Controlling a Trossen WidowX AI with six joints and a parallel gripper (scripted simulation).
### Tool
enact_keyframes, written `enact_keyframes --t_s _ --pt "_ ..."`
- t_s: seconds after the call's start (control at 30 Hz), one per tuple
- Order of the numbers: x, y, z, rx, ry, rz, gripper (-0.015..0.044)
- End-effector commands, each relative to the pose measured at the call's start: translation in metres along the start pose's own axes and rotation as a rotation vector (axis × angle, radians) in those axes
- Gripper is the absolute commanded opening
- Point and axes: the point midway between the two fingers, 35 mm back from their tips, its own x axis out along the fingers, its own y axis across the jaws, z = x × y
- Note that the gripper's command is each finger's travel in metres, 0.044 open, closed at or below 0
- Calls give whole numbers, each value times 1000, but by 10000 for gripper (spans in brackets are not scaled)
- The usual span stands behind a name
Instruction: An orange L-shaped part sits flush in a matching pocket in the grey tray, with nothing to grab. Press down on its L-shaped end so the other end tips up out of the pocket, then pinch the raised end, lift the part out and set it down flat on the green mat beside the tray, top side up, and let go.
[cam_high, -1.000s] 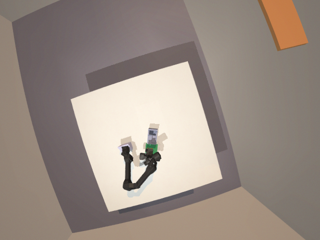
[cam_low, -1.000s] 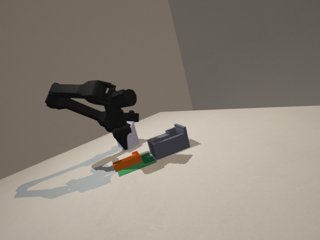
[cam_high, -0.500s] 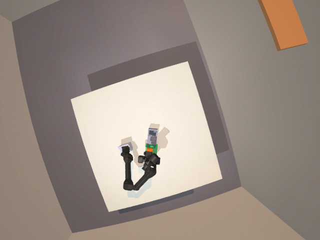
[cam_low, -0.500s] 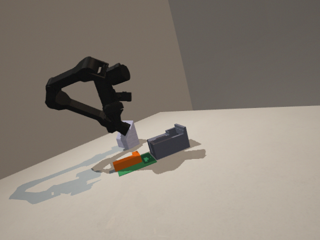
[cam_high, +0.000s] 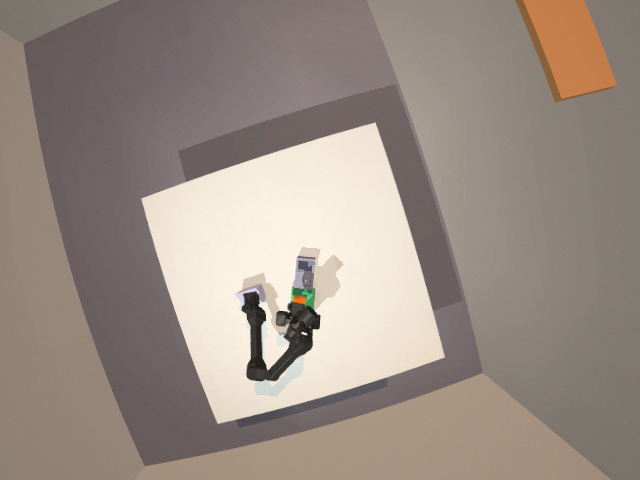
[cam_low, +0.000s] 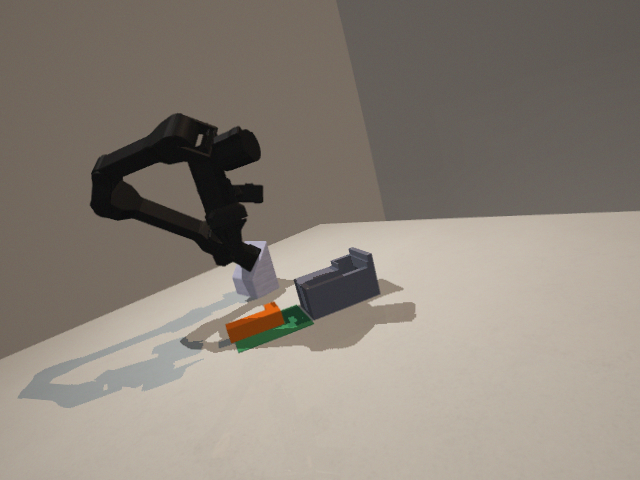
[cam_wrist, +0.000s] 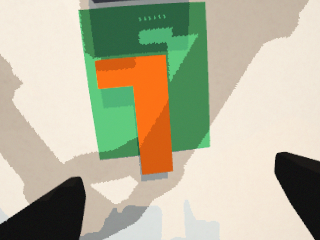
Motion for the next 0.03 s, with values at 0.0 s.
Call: enact_keyframes --t_s 0.0 --pt "0 0 0 -4 -1 -1 400"
